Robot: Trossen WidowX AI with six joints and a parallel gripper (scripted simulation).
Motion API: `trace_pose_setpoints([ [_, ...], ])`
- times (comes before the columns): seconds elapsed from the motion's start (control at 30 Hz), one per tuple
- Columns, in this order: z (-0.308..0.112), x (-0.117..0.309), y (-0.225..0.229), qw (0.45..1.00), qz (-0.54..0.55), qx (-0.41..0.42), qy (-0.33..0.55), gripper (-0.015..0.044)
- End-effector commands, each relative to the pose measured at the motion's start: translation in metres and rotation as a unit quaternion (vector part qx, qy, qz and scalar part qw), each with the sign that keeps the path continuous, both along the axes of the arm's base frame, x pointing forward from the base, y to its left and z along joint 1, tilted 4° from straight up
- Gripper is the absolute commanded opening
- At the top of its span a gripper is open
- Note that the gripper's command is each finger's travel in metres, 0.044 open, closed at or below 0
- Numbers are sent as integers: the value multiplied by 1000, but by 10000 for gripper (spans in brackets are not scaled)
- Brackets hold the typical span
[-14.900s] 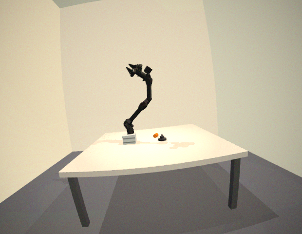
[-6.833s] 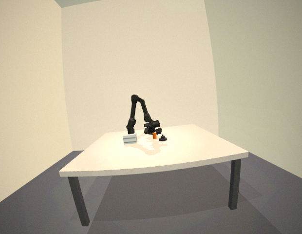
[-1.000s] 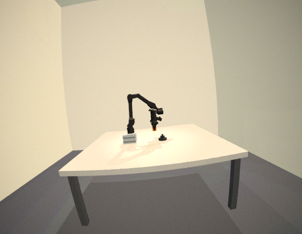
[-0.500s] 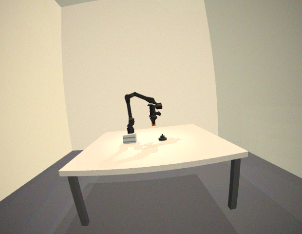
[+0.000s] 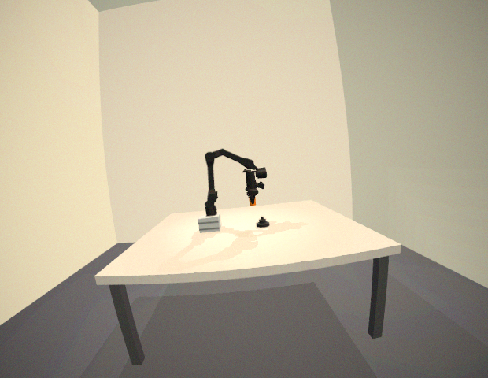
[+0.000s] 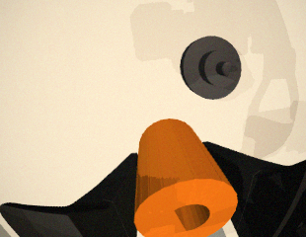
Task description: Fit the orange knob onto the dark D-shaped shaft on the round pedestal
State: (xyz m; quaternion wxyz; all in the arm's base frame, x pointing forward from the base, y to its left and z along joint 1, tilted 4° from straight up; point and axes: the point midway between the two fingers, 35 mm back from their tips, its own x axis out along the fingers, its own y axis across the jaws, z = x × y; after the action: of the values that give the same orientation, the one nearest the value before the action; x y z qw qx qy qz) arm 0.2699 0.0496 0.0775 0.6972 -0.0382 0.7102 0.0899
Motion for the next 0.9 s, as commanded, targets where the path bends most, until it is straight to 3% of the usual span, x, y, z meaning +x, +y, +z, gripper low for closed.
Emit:
trace_pose_setpoints([
  [0.0, -4, 10, -8, 1000, 0, -1, -3, 0],
  [0.87, -41, 53, -65, 1000, 9, -5, -6, 0],
])
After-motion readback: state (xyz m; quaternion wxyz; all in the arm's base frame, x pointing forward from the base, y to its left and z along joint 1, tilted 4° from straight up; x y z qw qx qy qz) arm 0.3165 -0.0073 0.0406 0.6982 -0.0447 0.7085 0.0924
